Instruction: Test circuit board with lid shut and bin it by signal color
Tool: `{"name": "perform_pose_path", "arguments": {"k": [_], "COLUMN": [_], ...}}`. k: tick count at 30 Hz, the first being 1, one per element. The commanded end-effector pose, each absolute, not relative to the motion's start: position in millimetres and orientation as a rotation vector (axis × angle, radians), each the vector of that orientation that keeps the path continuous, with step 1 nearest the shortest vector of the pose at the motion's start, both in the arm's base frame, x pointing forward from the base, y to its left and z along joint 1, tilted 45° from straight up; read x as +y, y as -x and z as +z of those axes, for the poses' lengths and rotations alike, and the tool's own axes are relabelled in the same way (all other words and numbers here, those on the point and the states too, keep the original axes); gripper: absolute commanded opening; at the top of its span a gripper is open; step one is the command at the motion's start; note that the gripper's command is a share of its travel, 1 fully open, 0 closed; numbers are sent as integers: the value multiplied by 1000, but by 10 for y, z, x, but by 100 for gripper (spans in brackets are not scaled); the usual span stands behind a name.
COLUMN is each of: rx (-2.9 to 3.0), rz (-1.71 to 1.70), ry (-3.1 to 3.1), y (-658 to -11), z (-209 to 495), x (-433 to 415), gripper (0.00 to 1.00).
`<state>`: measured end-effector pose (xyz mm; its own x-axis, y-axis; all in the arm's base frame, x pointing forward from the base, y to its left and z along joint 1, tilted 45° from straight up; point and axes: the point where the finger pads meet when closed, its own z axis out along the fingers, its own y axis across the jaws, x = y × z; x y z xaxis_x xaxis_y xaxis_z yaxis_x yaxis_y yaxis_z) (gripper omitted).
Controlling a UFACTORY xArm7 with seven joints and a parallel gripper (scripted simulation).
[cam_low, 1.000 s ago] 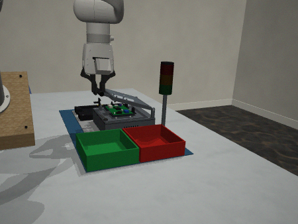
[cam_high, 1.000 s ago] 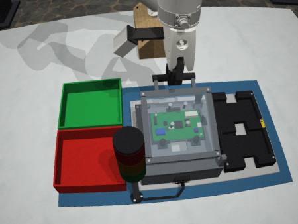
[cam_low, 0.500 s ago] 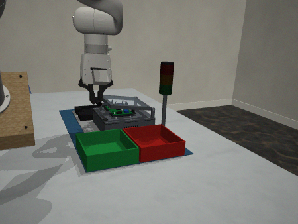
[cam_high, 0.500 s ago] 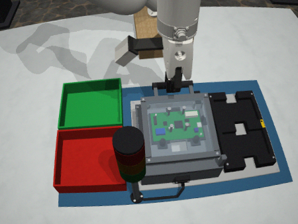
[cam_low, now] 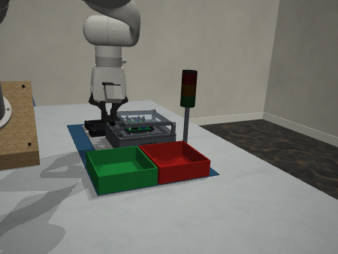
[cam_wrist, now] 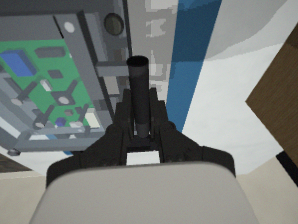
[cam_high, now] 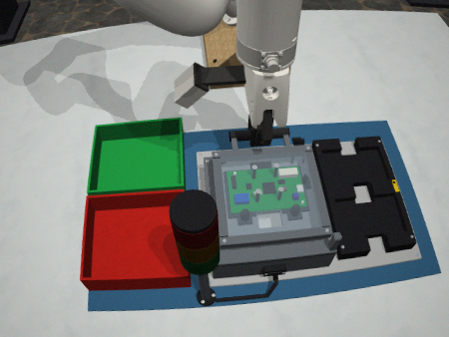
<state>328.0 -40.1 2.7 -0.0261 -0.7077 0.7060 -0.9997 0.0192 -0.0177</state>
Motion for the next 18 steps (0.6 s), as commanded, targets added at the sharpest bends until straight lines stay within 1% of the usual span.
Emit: {"name": "perform_pose_path", "arguments": {"k": [1,18], "rx": [-1788,-1788], "rz": [739,739], "ry": [-1743,-1743], "y": [-3287,-3284], "z": [9,-25], "x": [-410,-443], "gripper": [0,0]}}
